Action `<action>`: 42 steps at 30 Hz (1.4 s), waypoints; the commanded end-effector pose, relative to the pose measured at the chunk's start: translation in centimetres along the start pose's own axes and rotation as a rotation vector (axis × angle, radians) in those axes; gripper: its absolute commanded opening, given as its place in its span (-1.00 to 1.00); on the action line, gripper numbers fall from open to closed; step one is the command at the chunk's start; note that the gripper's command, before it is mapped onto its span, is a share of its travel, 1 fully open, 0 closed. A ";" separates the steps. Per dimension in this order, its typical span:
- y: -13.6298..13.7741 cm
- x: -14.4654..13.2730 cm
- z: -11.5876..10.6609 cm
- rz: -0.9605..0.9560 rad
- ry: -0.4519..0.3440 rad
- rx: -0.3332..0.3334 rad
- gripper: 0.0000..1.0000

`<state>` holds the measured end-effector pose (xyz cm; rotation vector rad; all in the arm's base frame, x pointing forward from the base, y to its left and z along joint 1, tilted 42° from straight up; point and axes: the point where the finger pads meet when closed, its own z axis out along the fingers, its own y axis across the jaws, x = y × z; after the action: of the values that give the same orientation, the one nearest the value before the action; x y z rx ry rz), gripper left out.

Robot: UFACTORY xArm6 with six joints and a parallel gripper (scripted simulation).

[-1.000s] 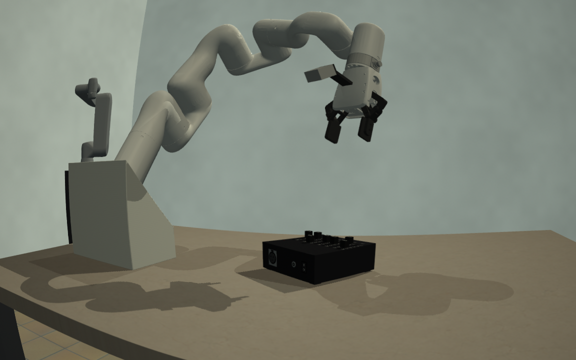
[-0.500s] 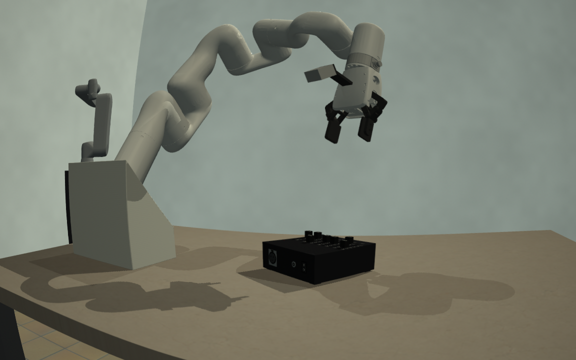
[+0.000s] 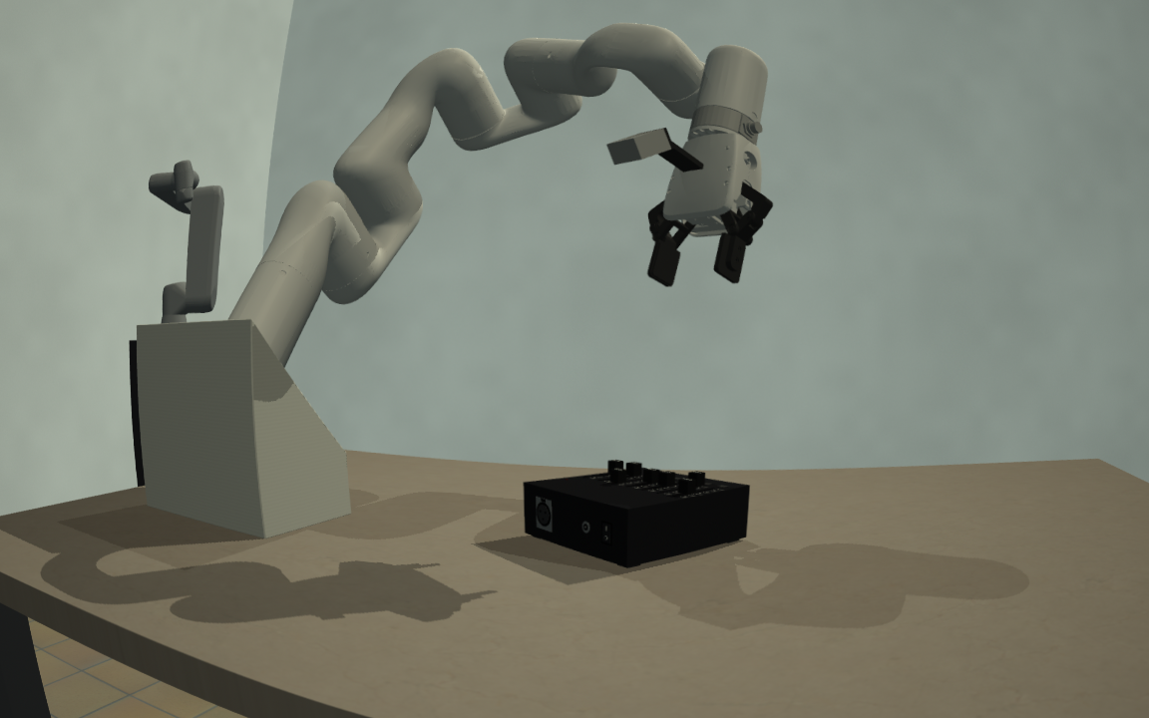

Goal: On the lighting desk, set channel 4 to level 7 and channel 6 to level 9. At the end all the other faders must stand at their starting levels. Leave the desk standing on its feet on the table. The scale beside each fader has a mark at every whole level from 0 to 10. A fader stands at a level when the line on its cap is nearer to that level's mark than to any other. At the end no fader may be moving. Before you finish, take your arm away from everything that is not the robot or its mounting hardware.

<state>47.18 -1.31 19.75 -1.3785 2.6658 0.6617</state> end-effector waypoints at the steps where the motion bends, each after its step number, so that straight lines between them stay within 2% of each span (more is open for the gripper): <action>1: -0.1 0.0 -0.1 -0.016 -0.004 0.002 1.00; 7: 0.0 0.2 0.4 -0.134 -0.025 -0.004 1.00; 13: 0.0 0.5 1.4 -0.382 -0.071 -0.006 1.00; 15: 0.0 0.5 1.4 -0.382 -0.071 -0.006 1.00; 20: 0.1 1.0 2.6 -0.674 -0.126 0.011 1.00; 30: 0.2 2.4 5.2 -1.199 -0.197 0.095 1.00; 32: 0.2 2.4 5.2 -1.199 -0.197 0.095 1.00; 33: 0.2 2.5 5.4 -1.345 -0.219 0.128 1.00; 42: 0.3 3.8 7.2 -1.766 -0.230 0.251 1.00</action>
<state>44.02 -1.02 12.94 -2.4082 0.8295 0.2821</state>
